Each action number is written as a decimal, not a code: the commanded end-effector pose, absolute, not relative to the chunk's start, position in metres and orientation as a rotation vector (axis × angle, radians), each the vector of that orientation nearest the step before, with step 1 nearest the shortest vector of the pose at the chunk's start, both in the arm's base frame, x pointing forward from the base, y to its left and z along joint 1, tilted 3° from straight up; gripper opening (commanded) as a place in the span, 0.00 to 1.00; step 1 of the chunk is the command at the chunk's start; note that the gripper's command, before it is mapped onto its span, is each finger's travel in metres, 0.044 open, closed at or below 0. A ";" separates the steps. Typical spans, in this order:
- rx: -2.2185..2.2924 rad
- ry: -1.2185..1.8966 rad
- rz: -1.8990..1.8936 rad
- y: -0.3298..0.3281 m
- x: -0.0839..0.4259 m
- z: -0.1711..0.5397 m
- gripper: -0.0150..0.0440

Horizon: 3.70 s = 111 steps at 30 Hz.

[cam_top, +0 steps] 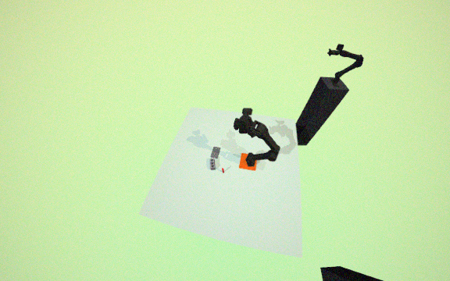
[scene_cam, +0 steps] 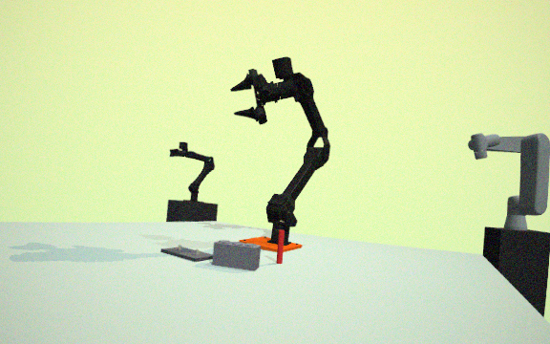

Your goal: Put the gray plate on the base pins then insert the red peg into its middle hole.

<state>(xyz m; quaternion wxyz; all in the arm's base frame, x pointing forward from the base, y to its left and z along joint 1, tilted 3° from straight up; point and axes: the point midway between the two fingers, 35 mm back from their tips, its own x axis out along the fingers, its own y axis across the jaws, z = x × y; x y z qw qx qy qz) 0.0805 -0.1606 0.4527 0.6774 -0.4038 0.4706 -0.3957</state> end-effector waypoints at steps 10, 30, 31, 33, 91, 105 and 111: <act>-0.166 0.902 -0.669 -0.140 0.232 0.370 1.00; 0.891 1.162 -0.831 -0.036 0.338 0.228 1.00; 0.939 1.180 -0.861 -0.031 0.340 0.220 1.00; 1.035 1.217 -0.928 -0.019 0.343 0.205 1.00; 1.157 1.265 -1.032 0.014 0.357 0.069 1.00; 1.157 1.265 -1.032 0.015 0.357 0.048 1.00; 1.157 1.265 -1.032 0.015 0.357 0.048 0.78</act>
